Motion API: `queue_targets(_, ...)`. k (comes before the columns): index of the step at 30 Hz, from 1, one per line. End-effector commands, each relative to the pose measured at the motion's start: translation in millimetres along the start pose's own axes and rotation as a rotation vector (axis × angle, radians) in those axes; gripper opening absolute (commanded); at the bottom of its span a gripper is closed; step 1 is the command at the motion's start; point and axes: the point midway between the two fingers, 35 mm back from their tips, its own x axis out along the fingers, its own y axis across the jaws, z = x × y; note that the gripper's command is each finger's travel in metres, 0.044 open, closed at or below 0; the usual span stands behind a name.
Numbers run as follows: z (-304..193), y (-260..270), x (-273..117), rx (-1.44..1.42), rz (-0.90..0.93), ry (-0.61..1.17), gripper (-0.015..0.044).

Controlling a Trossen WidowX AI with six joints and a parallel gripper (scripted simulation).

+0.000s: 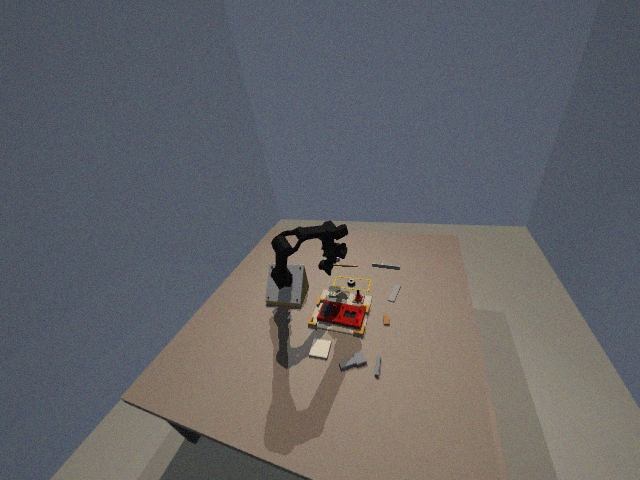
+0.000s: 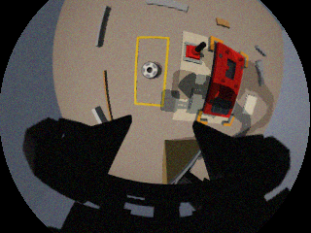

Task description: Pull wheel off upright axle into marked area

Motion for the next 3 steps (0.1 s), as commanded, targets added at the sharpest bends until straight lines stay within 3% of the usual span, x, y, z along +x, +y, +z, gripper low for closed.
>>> queue_targets(1, -0.9, 0.0, -0.1, 0.002, 0.001, 0.004, 0.044)
queue_targets(3, -0.9, 0.0, -0.1, 0.002, 0.001, 0.004, 0.044)
